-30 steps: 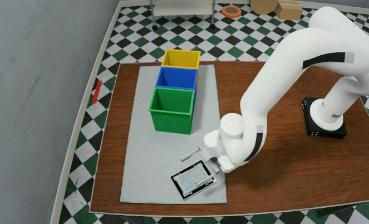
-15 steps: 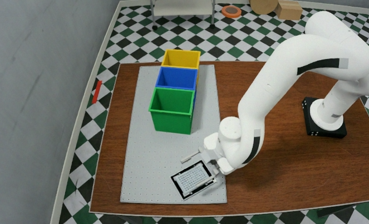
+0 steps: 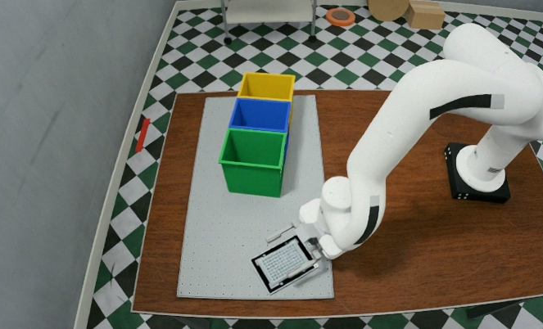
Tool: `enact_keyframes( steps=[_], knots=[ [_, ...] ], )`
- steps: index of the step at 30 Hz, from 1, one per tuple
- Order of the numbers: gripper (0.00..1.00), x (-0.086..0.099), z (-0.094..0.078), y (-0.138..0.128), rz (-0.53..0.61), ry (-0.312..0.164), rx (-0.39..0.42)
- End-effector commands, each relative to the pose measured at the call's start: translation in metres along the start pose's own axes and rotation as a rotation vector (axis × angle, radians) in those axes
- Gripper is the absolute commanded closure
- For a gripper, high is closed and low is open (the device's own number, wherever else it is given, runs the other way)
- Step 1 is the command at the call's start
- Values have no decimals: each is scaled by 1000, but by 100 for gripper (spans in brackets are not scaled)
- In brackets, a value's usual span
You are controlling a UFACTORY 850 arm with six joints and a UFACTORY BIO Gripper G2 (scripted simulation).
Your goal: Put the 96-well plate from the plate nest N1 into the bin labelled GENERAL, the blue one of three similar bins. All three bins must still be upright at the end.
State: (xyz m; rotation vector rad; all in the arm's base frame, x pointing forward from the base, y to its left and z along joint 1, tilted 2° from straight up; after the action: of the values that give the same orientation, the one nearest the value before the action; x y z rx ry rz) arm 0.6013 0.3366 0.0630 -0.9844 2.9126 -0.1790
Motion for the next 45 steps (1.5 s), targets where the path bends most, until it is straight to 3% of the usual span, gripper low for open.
enact_keyframes(
  steps=[1, 26, 45],
  knots=[
    [63, -1, 5, 1, 0, -3, 0],
    [63, -1, 39, 6, 0, -3, 0],
    [63, -1, 43, 7, 0, -3, 0]
  ],
)
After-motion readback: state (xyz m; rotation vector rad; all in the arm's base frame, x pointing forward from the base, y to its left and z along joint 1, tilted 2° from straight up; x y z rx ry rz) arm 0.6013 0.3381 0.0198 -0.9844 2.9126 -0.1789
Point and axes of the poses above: the point midway between the two finger pads, its own x axis back along the fingers, its own y axis across the jaws, z = x × y, the point moved 8 cm from there along x, back along the fingers, and after that the axes turned 9 degrees about x, right-handed, at the moved point
